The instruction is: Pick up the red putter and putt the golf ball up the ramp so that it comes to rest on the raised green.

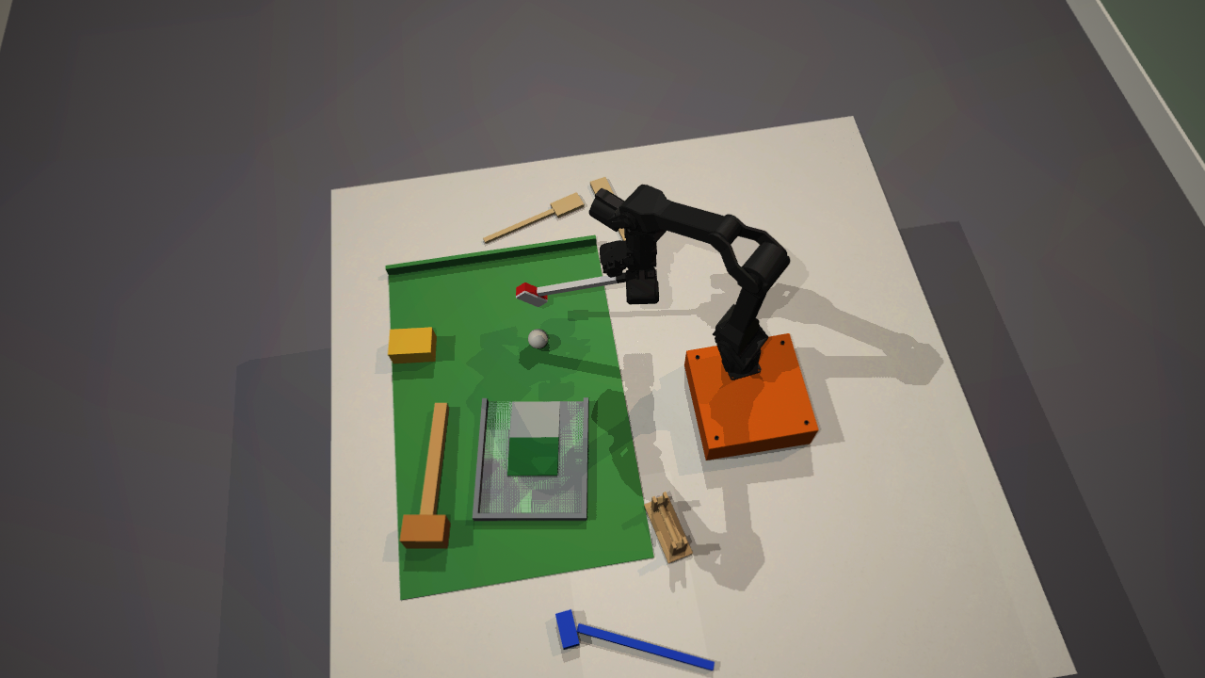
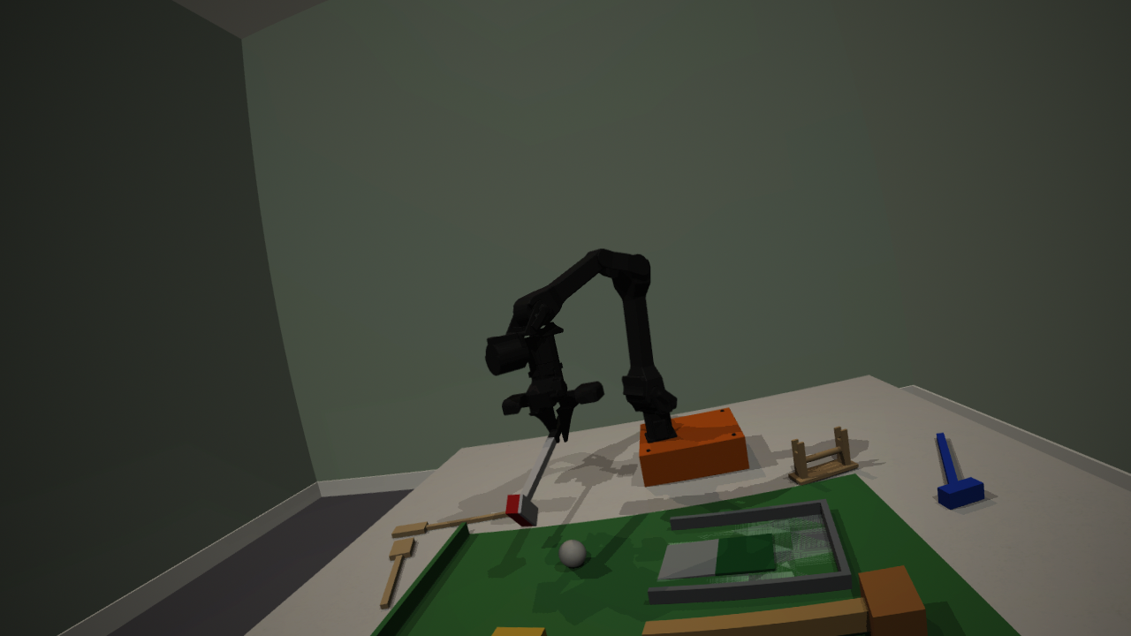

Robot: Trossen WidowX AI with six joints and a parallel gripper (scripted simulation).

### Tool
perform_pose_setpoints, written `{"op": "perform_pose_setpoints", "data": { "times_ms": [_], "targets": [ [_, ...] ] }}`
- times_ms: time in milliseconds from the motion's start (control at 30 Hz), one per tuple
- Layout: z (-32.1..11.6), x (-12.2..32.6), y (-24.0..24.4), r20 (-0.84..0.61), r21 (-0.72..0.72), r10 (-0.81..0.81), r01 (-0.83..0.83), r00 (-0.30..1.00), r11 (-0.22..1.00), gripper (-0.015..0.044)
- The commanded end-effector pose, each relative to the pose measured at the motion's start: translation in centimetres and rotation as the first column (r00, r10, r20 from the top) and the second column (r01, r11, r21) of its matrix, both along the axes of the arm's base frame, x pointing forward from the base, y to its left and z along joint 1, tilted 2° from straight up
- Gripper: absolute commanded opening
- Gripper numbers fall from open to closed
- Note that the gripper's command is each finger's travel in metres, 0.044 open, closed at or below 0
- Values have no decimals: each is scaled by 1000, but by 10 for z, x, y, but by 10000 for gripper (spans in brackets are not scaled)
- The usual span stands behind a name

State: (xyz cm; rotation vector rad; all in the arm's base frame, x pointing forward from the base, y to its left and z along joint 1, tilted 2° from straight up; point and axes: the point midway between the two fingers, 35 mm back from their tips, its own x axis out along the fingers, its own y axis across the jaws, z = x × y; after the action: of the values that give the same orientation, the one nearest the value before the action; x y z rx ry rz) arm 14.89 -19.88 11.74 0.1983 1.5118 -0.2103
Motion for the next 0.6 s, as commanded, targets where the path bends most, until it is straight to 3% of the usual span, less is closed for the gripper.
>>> {"op": "perform_pose_setpoints", "data": {
  "times_ms": [0, 567],
  "targets": [
    [1, -2, -3, 3, -5, -23, 23, 1000, 1000, 0],
    [-41, 0, -4, 3, -5, -23, 23, 1000, 1000, 0]
  ]
}}
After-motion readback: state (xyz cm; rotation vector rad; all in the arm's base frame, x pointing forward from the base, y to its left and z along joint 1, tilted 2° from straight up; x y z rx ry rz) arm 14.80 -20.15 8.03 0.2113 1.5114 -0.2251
